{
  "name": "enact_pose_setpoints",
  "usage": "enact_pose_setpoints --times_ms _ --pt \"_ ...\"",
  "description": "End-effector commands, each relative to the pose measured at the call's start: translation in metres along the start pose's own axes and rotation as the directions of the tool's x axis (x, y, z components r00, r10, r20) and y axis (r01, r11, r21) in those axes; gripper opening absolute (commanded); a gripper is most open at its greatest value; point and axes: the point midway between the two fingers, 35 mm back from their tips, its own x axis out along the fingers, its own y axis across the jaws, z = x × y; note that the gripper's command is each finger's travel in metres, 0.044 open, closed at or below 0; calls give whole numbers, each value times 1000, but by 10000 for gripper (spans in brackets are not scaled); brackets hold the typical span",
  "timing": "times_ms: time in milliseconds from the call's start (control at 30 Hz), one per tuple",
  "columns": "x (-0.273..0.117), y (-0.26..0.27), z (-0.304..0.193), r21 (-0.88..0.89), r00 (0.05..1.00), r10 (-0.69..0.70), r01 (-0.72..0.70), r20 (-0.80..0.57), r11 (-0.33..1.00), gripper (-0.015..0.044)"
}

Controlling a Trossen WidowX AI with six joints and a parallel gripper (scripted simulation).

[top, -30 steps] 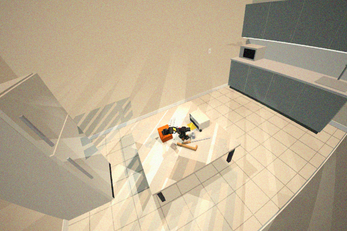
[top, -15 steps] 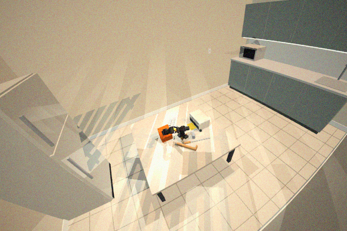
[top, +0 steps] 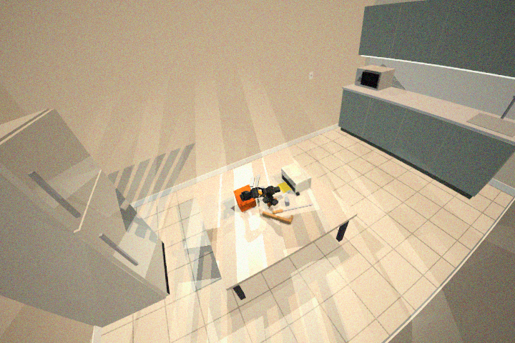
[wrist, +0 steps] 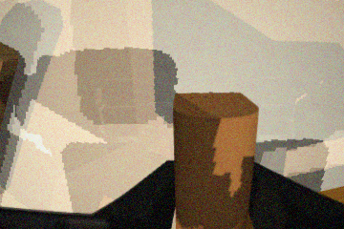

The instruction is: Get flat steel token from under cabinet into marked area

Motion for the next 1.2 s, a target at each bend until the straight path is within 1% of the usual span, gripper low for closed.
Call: enact_pose_setpoints --times_ms 0,67,233,333,867,1033,1167 --pt "0 0 0 0 1000 0 0 0 1000 158" --pt "0 0 0 0 1000 0 0 0 1000 200" --pt "0 0 0 0 1000 0 0 0 1000 200" --pt "0 0 0 1 1000 1 -1 -5 1000 270" --pt "5 0 3 -3 1000 1 -1 -4 1000 270" --pt "2 1 1 4 1000 4 -4 -6 1000 139" --pt "2 1 1 4 1000 4 -4 -6 1000 112"
